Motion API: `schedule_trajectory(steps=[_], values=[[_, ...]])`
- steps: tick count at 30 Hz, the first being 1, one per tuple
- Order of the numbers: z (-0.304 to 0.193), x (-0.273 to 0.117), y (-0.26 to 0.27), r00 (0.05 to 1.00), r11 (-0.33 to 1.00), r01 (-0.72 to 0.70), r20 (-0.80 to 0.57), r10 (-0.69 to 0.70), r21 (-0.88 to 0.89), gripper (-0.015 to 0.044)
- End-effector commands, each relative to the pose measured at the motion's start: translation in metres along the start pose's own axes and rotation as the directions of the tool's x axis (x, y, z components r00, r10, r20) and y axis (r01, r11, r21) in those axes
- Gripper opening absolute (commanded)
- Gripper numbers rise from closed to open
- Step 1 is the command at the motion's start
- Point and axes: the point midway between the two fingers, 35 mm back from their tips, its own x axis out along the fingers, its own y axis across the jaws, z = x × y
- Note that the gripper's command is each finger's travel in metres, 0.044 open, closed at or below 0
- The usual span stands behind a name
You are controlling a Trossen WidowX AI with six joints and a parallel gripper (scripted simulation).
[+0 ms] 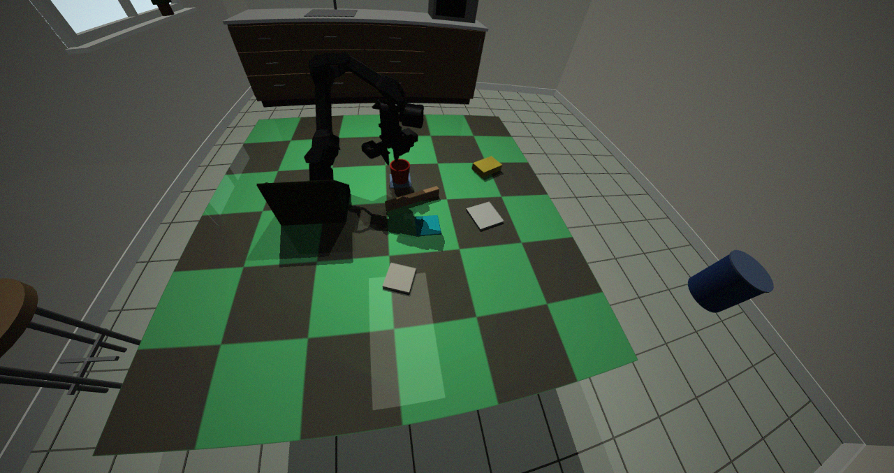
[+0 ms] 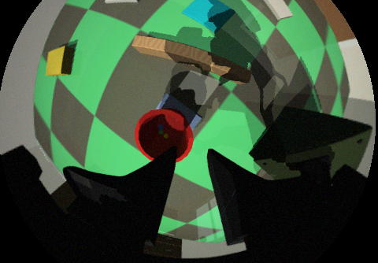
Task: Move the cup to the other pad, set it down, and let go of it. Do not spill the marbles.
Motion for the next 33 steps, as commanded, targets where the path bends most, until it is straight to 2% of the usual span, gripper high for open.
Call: schedule_trajectory(steps=[1,33], values=[[-0.001,-0.001,0.002,1.0,1.0,-0.005,-0.015,0.005,0.024,0.0148],[-0.001,0.047,0.003,1.0,1.0,-0.005,-0.012,0.005,0.024,0.0148]])
